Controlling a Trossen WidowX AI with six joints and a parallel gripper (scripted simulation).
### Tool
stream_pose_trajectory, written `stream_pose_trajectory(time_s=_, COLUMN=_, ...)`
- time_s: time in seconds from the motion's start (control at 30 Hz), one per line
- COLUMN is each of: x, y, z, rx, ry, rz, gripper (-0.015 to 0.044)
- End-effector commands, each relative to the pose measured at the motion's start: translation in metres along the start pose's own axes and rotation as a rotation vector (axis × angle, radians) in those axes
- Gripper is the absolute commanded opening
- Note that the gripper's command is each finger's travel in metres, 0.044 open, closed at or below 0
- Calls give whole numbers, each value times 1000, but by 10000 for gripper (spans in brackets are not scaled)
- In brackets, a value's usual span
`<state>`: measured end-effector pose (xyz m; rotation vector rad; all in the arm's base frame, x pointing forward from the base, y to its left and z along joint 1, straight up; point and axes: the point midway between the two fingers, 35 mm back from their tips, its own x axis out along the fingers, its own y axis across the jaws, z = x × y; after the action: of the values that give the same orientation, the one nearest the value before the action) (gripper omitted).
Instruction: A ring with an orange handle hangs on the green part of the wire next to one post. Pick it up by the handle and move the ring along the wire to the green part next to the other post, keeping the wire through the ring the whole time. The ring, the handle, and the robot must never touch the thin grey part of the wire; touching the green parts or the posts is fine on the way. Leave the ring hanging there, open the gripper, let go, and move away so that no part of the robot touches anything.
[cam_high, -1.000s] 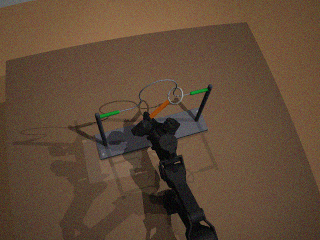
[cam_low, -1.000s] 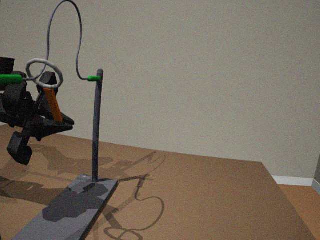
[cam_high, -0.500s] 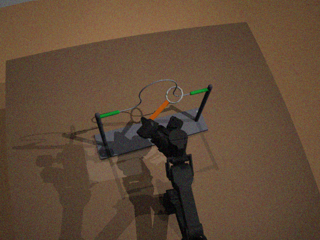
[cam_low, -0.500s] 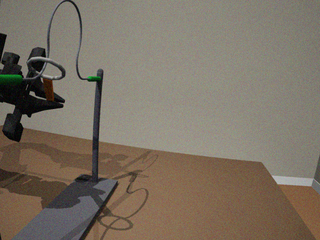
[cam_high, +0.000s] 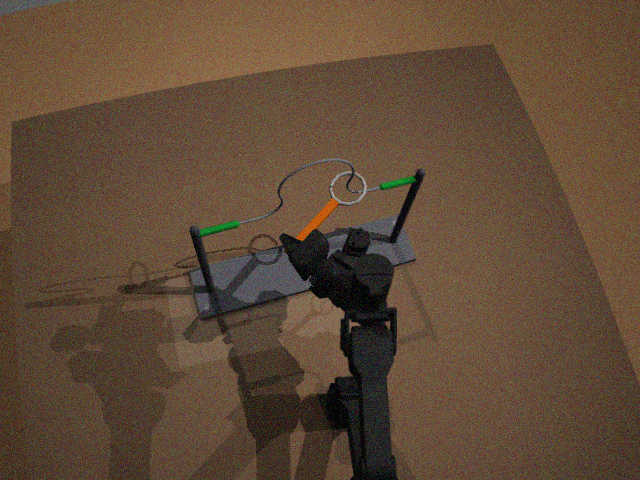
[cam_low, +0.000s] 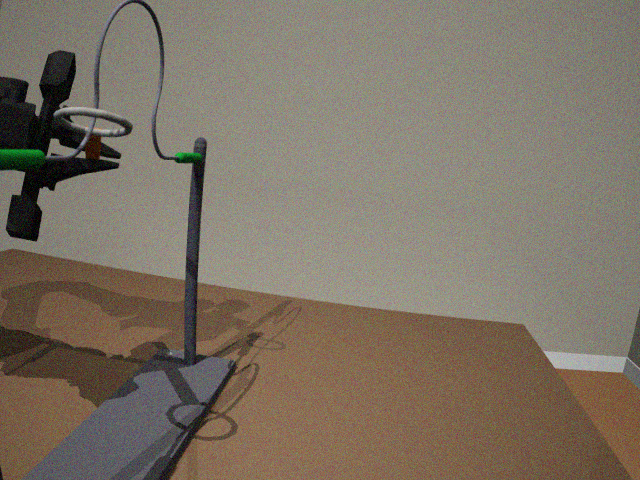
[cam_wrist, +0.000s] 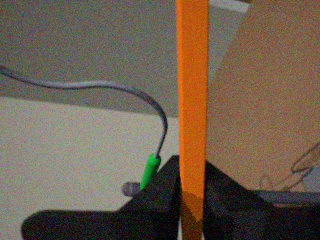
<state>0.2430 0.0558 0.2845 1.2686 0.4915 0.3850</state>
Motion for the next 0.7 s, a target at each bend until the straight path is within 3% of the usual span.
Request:
stream_pose_trajectory(time_s=0.0, x=-2, y=14, z=0, rx=54, ry=8, rz=38, gripper=-150)
stream_pose_trajectory(time_s=0.67, x=-9, y=64, z=11, rx=317, ry=17, rz=177, gripper=-150)
